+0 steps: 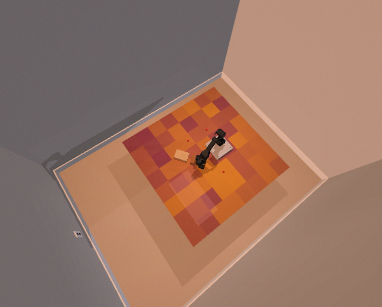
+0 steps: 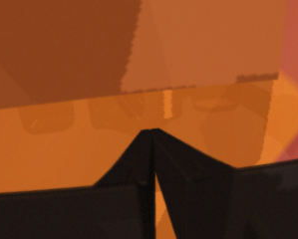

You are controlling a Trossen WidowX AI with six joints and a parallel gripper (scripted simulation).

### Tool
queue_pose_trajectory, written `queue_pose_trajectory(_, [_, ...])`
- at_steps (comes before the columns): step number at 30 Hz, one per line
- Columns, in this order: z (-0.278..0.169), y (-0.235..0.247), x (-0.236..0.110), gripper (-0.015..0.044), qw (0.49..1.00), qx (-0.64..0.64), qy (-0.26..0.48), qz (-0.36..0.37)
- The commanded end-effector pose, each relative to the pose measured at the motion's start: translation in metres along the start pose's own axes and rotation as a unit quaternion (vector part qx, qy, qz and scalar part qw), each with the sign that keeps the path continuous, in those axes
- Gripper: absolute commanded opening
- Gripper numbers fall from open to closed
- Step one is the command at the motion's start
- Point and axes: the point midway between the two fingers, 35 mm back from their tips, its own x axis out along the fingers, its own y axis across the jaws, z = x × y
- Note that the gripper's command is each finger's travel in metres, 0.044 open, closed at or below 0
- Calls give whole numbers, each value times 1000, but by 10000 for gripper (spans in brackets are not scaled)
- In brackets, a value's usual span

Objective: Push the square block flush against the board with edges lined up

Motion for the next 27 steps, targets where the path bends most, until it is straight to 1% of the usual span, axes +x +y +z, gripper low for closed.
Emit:
queue_pose_trajectory(1, [2, 3, 0, 0, 1000, -3, -5, 10])
queue_pose_trajectory(27, [25, 7, -1, 0, 1000, -3, -7, 10])
